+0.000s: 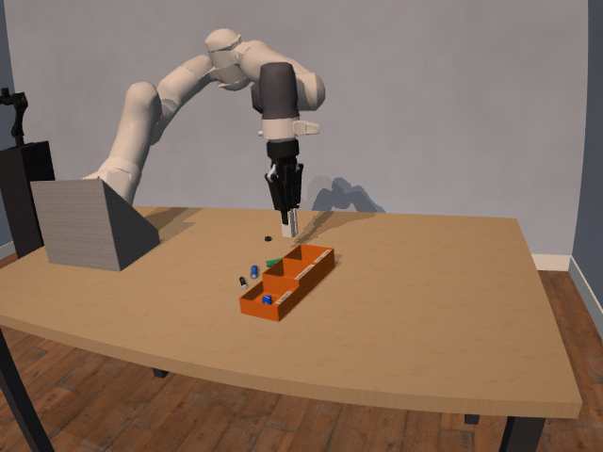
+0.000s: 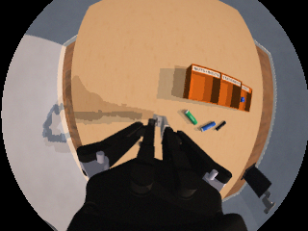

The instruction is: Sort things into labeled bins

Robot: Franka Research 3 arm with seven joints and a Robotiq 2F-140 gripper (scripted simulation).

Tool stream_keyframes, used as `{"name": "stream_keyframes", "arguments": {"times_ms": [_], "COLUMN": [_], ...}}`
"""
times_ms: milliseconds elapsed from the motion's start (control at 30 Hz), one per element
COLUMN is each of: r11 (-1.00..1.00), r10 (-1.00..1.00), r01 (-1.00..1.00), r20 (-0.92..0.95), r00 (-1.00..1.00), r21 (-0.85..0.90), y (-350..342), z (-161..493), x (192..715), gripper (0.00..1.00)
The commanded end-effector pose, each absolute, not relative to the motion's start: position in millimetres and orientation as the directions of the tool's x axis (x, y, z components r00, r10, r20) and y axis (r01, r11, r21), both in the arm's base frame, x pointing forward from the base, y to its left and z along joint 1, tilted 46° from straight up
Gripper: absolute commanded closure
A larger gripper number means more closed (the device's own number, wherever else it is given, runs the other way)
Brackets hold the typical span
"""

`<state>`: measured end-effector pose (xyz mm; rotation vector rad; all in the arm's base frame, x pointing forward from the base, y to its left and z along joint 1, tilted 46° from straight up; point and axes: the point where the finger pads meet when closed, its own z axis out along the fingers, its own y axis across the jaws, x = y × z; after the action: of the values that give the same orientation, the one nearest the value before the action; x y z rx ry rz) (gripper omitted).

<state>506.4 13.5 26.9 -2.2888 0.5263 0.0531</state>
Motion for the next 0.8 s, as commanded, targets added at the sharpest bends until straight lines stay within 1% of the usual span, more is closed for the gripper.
{"name": "stream_keyframes", "arguments": {"times_ms": [0, 167, 767], "r11": [-0.613, -0.613, -0.613], "r10": [-0.354, -0.354, -0.354], "r01": [-0.397, -0.397, -0.397], "r20": [-0.212, -0.212, -0.212], "r00": [0.911, 0.911, 0.911], "r21": [-0.683, -0.683, -0.683], "y": [8.6, -0.8, -0.8], "z": [33.7, 43.0, 43.0], "x": [502.0, 500.5, 500.5], "gripper": [0.94, 0.94, 0.94]}}
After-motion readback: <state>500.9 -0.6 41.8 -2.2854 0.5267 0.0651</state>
